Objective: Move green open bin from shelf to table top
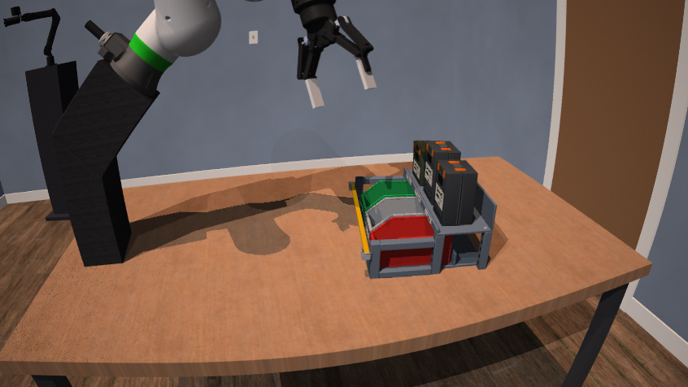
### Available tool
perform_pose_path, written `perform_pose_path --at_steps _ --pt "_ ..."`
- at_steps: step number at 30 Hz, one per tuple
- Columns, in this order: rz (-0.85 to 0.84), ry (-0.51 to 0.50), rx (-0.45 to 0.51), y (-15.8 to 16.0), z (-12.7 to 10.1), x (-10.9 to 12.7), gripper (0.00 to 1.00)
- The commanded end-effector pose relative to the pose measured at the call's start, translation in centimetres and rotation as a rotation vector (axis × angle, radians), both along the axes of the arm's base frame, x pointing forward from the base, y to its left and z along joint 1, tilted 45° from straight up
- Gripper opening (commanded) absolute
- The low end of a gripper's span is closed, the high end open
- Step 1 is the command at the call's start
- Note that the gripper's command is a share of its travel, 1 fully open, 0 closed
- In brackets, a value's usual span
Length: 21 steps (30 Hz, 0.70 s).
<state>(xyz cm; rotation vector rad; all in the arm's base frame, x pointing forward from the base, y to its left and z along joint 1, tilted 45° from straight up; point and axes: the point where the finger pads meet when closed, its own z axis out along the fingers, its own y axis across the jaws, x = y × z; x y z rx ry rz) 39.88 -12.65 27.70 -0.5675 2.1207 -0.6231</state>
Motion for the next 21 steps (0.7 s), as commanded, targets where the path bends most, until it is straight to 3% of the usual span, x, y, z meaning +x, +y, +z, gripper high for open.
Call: perform_pose_path --at_steps 1,8,13,21 --pt "0.000 0.000 0.000 0.0 0.0 0.0 1.00" --pt "0.000 0.000 0.000 0.0 0.0 0.0 1.00" --pt "0.216 0.079 -0.121 2.2 -2.1 4.0 1.00" --pt "0.216 0.079 -0.121 2.2 -2.1 4.0 1.00"
